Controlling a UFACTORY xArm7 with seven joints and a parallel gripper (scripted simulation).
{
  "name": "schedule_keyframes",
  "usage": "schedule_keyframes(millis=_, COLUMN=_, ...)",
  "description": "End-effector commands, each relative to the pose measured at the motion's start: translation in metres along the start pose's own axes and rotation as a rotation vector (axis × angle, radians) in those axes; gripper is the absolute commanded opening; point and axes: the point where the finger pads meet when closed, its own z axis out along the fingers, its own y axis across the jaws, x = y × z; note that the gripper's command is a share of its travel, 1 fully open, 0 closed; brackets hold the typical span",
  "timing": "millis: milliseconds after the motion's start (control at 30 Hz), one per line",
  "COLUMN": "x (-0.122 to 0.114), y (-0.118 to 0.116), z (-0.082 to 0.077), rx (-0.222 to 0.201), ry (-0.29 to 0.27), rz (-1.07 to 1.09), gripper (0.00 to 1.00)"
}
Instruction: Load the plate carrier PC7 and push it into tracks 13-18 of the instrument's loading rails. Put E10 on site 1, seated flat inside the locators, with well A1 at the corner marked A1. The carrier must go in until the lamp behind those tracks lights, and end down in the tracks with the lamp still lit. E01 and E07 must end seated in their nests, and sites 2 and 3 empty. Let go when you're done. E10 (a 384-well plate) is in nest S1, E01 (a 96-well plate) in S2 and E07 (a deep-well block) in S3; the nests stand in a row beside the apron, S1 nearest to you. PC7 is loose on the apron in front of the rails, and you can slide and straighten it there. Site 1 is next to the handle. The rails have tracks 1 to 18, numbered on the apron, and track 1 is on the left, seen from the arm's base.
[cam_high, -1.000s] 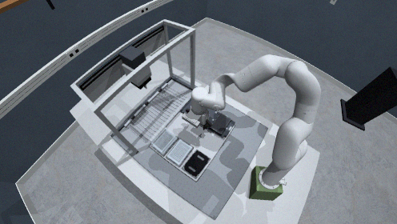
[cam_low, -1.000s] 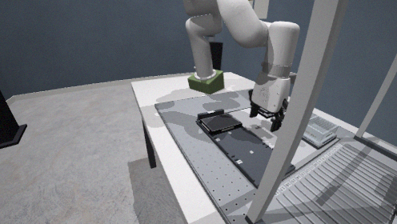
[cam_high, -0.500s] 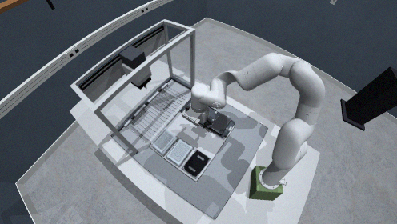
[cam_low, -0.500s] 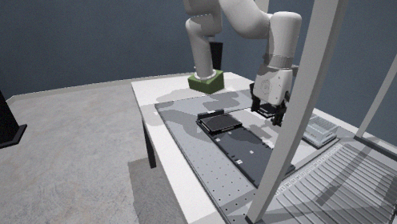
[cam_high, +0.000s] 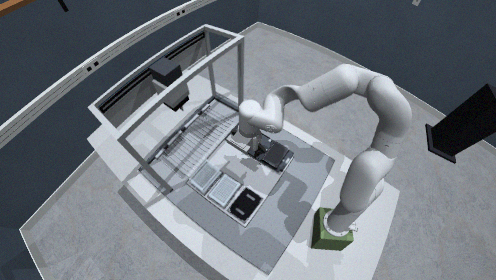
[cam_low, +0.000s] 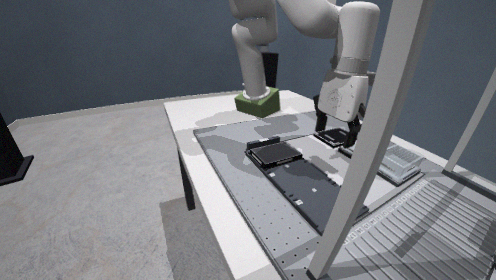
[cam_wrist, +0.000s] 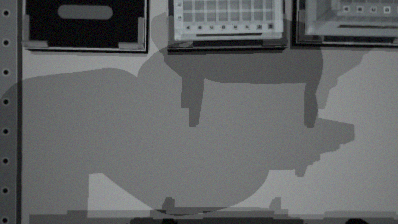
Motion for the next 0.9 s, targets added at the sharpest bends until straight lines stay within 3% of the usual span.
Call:
schedule_keyframes(millis=0, x=0.0, y=0.002, z=-0.008, rx=-0.004, ry=0.0, rz=0.0, gripper=1.0)
schedule_keyframes(millis=367, x=0.0, y=0.002, z=-0.026, rx=-0.004, ry=0.0, rz=0.0, gripper=1.0)
schedule_keyframes(millis=700, x=0.0, y=0.002, z=-0.026, rx=-0.004, ry=0.0, rz=0.0, gripper=1.0)
schedule_keyframes(millis=867, x=-0.025, y=0.002, z=-0.026, rx=-0.004, ry=0.0, rz=0.0, gripper=1.0)
